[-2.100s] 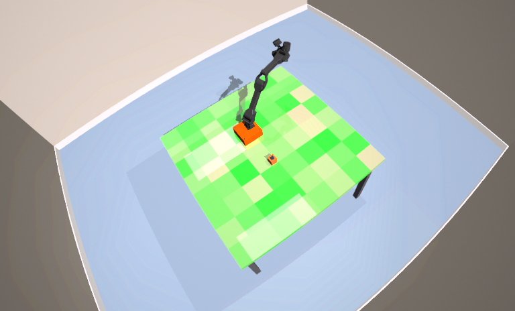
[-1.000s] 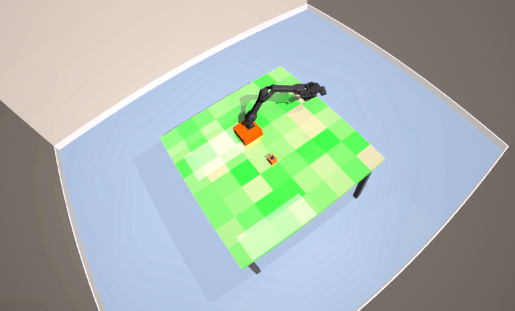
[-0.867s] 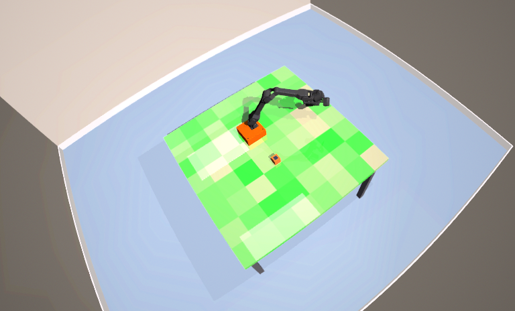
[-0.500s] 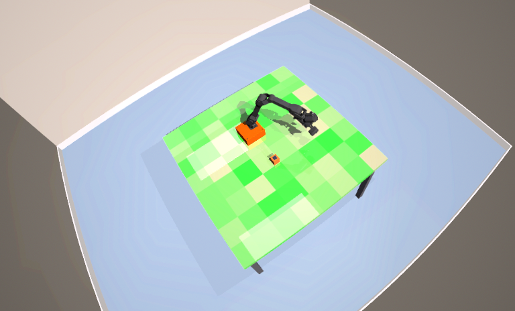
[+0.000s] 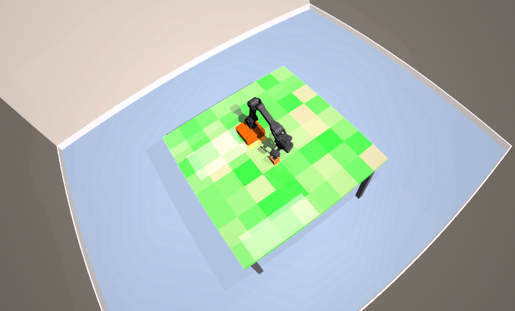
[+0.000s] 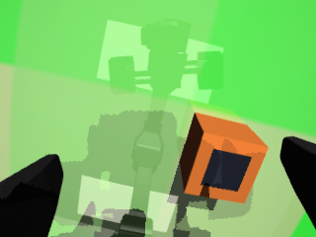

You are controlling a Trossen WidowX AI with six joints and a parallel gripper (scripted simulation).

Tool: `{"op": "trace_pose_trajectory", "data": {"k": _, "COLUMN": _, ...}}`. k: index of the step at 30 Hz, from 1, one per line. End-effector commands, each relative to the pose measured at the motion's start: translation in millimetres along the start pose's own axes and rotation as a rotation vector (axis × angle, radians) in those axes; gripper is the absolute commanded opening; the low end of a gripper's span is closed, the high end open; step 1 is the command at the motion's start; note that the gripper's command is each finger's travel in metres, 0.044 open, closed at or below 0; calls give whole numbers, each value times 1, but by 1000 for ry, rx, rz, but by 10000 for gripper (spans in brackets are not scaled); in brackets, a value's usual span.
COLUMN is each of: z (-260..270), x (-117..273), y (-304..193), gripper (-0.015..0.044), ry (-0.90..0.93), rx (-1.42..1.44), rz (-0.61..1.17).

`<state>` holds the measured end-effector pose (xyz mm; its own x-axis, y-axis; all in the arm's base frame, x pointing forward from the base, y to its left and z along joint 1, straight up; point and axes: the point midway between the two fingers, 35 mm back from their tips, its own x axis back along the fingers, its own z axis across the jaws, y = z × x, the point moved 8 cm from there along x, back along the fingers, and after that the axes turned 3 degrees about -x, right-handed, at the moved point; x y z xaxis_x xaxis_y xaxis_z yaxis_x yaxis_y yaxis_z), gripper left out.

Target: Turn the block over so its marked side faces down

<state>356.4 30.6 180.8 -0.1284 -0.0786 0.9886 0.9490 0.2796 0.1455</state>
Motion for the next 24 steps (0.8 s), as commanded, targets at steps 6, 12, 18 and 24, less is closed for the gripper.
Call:
{"op": "trace_pose_trajectory", "data": {"k": 6, "z": -42, "x": -1, "y": -36, "gripper": 440, "ry": -66, "rx": -296, "rz": 97}}
{"op": "trace_pose_trajectory", "data": {"k": 12, "z": -42, "x": -36, "y": -40, "gripper": 440, "ry": -66, "rx": -296, "rz": 97}}
{"op": "trace_pose_trajectory", "data": {"k": 18, "z": -41, "x": -50, "y": -42, "gripper": 440, "ry": -66, "rx": -296, "rz": 98}}
{"op": "trace_pose_trajectory", "data": {"k": 24, "z": -41, "x": -55, "y": -42, "gripper": 440, "ry": -66, "rx": -296, "rz": 98}}
